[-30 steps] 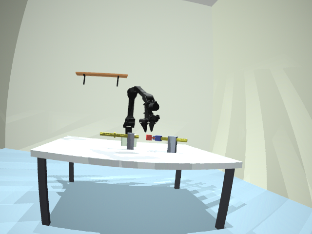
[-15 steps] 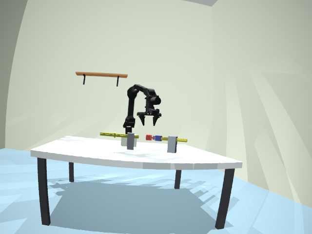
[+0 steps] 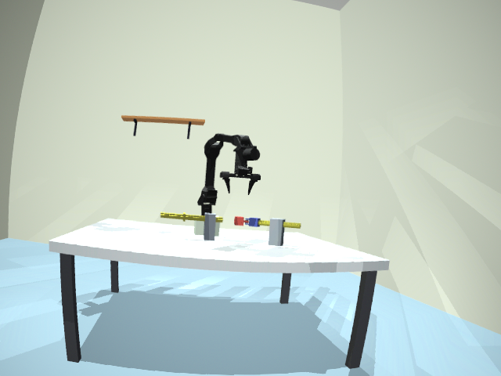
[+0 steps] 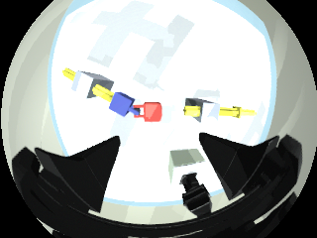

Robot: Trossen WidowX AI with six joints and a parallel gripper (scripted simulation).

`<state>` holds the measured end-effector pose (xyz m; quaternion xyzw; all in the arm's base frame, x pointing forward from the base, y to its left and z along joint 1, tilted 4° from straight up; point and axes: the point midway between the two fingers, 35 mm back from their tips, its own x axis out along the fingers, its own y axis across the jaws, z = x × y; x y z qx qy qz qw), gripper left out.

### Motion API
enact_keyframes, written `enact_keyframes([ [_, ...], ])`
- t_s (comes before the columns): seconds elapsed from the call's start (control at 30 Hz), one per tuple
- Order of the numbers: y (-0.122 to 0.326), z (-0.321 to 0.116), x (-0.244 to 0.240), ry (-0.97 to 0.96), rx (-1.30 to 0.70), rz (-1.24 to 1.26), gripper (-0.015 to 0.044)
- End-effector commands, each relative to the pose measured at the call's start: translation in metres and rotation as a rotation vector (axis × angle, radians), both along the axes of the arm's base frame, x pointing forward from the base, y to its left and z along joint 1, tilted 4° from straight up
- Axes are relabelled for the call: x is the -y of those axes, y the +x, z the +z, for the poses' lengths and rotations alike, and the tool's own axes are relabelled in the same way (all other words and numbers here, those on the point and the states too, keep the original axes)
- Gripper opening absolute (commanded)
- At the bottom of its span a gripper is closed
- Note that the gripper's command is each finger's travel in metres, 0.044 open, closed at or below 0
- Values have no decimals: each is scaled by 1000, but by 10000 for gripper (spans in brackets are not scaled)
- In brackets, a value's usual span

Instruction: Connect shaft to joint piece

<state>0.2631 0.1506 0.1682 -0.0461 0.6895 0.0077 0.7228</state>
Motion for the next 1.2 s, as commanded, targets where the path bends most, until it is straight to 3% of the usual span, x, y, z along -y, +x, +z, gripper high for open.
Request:
enact_keyframes([
  [0.0,0,0,0,0,0,0,440],
  [1.17,10,-40,67,310,-197,-1062,440],
])
